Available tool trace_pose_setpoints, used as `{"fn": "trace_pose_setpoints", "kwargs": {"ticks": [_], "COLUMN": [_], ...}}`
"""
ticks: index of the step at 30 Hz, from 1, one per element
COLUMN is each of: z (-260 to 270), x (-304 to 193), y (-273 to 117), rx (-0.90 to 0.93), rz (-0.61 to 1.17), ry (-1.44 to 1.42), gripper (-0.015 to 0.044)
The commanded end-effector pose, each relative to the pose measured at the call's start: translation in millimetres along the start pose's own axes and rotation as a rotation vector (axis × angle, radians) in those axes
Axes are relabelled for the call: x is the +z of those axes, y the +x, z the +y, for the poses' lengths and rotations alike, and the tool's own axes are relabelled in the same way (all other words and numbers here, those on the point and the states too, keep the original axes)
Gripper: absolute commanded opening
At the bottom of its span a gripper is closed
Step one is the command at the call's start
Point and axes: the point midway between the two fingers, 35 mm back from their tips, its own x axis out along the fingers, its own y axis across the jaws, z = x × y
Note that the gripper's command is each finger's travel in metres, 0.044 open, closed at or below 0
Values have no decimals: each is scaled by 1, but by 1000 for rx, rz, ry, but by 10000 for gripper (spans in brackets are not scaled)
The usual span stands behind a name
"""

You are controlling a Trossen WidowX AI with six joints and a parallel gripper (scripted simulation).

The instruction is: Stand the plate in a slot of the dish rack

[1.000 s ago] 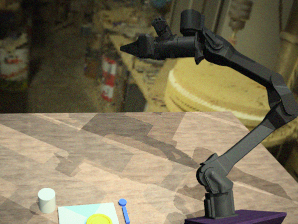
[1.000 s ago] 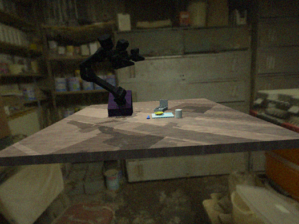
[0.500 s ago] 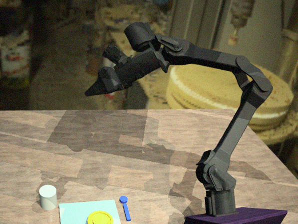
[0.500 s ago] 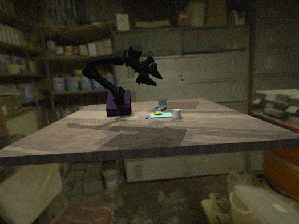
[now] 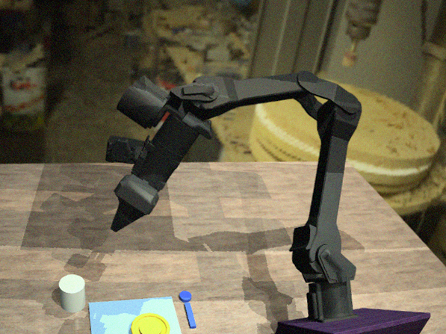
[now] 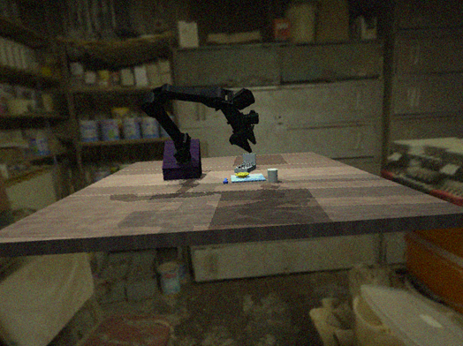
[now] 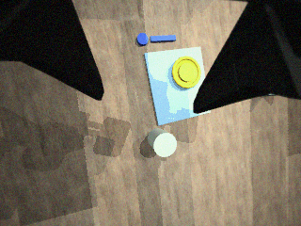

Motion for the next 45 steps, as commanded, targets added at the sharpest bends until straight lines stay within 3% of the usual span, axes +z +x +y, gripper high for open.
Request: {"fn": "trace_pose_setpoints", "kwargs": {"ticks": [1,16,45], "z": [23,79,75], "x": [-24,-105,-121], "y": [23,69,102], "rx": [-25,-195,-203], "rz": [132,474,485], "ry": [-75,-408,-424], "gripper": [400,400,400]}}
